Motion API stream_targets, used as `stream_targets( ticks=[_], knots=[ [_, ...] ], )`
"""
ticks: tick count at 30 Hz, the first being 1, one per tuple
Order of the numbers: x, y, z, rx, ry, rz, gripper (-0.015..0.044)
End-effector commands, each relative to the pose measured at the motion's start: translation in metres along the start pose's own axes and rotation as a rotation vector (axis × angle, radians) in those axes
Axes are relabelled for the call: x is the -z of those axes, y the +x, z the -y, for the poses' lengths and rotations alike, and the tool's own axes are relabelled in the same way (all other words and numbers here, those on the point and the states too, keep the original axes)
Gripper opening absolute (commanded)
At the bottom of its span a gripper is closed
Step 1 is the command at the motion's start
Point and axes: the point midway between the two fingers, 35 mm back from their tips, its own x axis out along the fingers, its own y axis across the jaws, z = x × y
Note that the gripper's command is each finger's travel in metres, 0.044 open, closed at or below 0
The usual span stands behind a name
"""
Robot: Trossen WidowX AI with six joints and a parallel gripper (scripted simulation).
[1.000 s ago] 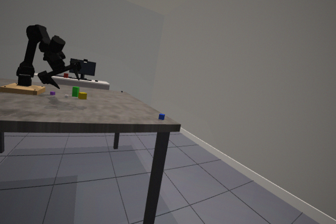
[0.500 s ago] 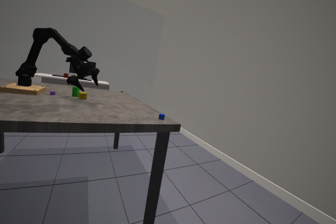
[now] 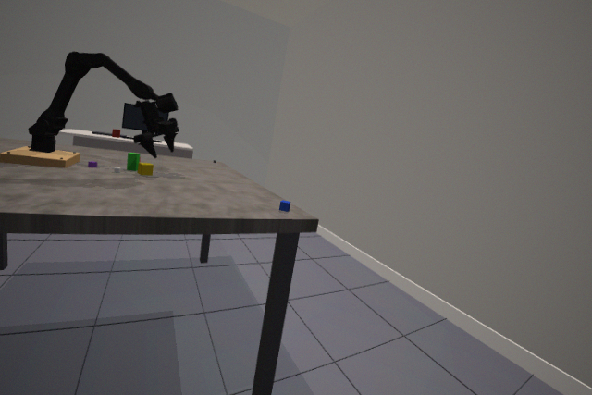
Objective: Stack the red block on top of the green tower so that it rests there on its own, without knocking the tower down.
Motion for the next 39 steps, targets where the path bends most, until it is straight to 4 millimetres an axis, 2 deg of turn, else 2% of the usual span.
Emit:
stream_targets(
  ticks=[1,12,24,32,39],
  knots=[
    [0.031,-0.005,-0.024,0.013,-0.092,-0.062,0.0440],
    [0.129,-0.025,-0.072,0.066,-0.363,-0.242,0.0440],
    [0.225,-0.062,-0.095,0.150,-0.681,-0.393,0.0440],
    [0.231,-0.061,-0.096,0.156,-0.699,-0.400,0.0440],
    [0.243,-0.023,-0.085,0.156,-0.699,-0.400,0.0440]
  ],
)
